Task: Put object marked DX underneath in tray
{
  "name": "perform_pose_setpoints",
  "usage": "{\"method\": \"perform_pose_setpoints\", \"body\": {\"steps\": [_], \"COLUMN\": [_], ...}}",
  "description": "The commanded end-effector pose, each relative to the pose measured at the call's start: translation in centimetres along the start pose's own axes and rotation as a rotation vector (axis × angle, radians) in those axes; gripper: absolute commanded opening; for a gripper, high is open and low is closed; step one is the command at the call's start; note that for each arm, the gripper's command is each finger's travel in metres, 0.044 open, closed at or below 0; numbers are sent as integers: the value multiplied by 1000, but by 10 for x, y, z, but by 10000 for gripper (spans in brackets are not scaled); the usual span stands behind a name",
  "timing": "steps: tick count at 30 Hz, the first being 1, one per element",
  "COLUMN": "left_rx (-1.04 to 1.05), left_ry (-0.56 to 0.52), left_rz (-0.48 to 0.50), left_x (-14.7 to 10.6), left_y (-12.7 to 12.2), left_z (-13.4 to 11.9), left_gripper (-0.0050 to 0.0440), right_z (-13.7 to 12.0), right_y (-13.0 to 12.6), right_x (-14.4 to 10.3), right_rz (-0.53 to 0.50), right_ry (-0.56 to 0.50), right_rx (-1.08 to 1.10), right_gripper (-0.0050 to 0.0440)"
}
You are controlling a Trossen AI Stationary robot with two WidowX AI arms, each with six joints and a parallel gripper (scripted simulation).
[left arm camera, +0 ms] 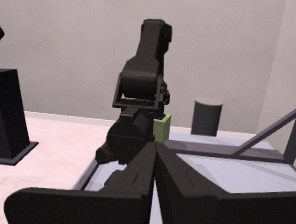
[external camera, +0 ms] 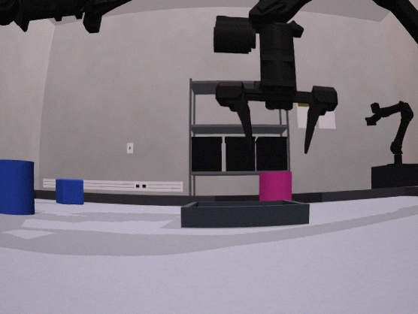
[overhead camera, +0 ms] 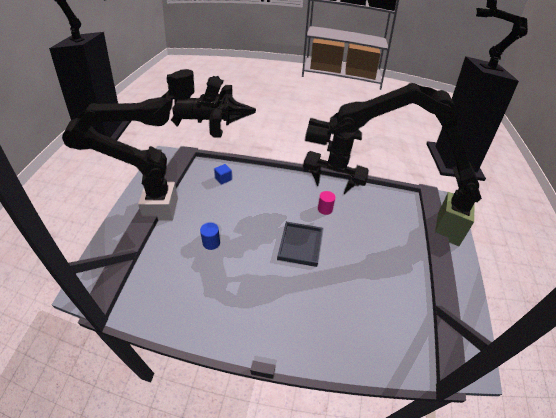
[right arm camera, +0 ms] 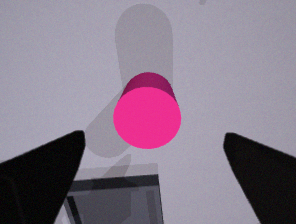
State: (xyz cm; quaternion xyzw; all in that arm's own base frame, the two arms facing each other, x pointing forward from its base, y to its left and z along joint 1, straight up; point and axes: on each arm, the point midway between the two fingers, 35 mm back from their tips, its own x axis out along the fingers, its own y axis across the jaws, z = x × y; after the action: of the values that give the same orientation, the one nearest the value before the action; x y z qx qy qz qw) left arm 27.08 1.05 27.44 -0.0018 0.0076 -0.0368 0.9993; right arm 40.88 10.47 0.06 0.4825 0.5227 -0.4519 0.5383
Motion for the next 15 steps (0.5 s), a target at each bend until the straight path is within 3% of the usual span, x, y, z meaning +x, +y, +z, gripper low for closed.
{"method": "perform_pose_setpoints", "body": {"steps": [1,12,15], "left_rx": [7,7,7], "left_ry": [-14,-14,-14], "left_rz": [1,1,1], "left_x": [-1,-1,-1], "left_y": [0,0,0], "left_z": [5,5,5], "left_gripper": [-50,-50,-50], "right_z": [-3,-2,-1], "right_y": [12,13,7], "right_x": [-3,-5,11], "right_rz": [-23,-17,-41], "right_ry": [-14,-10,-13], "right_rx": [47,49,48], "right_gripper": [400,400,400]}}
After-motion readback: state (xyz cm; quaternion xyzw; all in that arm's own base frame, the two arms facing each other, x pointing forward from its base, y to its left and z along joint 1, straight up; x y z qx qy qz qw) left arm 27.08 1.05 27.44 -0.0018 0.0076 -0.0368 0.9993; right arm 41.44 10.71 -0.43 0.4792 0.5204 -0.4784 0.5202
